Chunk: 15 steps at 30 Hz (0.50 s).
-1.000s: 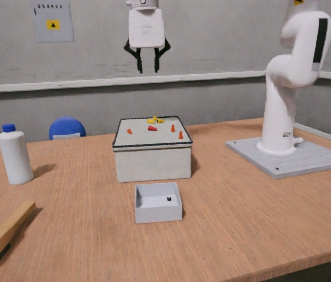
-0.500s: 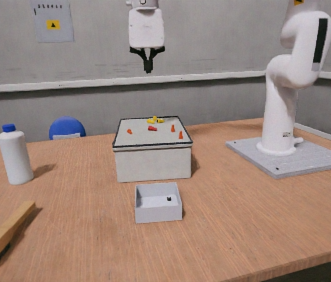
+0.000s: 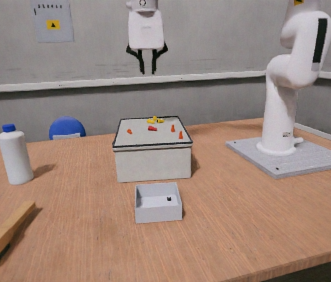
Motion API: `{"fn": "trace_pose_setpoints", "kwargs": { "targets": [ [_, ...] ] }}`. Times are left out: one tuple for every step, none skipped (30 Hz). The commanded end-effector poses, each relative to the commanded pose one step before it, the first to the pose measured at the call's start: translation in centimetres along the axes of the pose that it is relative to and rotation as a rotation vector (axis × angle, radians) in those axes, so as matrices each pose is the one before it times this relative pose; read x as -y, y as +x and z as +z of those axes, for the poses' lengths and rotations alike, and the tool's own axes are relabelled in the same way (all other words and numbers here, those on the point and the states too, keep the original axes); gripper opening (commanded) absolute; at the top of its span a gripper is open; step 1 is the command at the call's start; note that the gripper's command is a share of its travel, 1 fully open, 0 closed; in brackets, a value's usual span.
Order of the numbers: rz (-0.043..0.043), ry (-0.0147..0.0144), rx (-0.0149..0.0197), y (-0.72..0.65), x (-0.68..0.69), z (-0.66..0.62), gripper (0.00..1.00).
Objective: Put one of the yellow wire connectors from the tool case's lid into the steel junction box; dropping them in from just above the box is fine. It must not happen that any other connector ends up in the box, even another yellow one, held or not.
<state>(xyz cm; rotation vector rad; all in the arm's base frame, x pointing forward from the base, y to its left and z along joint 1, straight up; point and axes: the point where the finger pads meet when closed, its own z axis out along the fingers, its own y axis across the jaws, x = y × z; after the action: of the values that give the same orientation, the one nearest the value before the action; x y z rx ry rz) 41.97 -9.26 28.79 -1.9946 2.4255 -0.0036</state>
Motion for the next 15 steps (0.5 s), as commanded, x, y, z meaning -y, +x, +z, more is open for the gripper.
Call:
{"fn": "trace_pose_setpoints", "kwargs": {
  "targets": [
    [0.06077, -0.00042, -0.00003, 4.079, 0.125, 4.290, 0.30],
    [0.01025, 0.00000, -0.00001, 0.693, -0.033, 0.735, 0.30],
    [0.01328, 0.00000, -0.00001, 0.895, -0.073, 0.948, 0.30],
    [0.01372, 0.00000, -0.00001, 0.922, -0.109, 0.975, 0.30],
    [0.01300, 0.00000, -0.00001, 0.870, -0.134, 0.919, 0.30],
    [0.01264, 0.00000, -0.00001, 0.841, -0.159, 0.887, 0.30],
    [0.00000, 0.00000, 0.00000, 0.000, 0.000, 0.000, 0.30],
    [0.00000, 0.00000, 0.00000, 0.000, 0.000, 0.000, 0.30],
    [0.02331, 0.00001, -0.00002, 1.535, -0.376, 1.620, 0.30],
    [0.01181, 0.00000, -0.00001, 0.771, -0.223, 0.812, 0.30],
    [0.00256, 0.00000, 0.00000, 0.167, -0.051, 0.175, 0.30],
    [0.00013, 0.00000, 0.00000, 0.008, -0.003, 0.009, 0.30],
    [0.00000, 0.00000, 0.00000, 0.000, 0.000, 0.000, 0.30],
    [0.00000, 0.00000, 0.00000, 0.000, 0.000, 0.000, 0.30],
    [0.00000, 0.00000, 0.00000, 0.000, 0.000, 0.000, 0.30]
  ]
}}
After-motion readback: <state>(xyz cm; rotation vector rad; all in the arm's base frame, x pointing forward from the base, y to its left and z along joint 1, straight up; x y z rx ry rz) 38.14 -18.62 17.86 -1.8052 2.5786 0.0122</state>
